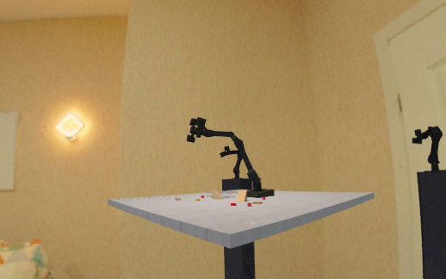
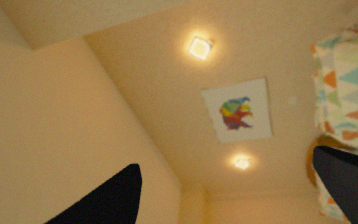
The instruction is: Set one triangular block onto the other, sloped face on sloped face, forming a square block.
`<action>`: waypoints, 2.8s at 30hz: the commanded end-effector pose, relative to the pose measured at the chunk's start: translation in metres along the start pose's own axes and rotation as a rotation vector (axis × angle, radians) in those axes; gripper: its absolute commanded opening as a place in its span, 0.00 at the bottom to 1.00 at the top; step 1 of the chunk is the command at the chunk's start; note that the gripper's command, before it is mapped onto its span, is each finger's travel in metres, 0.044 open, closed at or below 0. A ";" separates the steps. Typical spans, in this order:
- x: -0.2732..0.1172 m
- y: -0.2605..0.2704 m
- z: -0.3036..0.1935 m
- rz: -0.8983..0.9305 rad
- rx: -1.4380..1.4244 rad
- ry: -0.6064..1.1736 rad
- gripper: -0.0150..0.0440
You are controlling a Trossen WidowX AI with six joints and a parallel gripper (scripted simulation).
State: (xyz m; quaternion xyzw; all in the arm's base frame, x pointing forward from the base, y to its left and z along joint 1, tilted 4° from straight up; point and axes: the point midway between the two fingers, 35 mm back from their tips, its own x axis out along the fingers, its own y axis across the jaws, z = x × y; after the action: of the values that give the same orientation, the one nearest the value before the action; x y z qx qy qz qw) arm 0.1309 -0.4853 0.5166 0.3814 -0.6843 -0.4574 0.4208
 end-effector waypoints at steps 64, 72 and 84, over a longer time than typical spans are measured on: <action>-0.631 -0.243 0.114 0.773 -2.070 2.866 1.00; -0.635 -0.255 0.116 0.773 -2.070 2.866 1.00; -0.641 -0.273 0.120 0.772 -2.070 2.866 1.00</action>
State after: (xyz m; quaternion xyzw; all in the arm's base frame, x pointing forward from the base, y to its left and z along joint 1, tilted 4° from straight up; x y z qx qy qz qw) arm 0.2862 0.0525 0.0917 0.1153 -0.6565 -0.1078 -0.7376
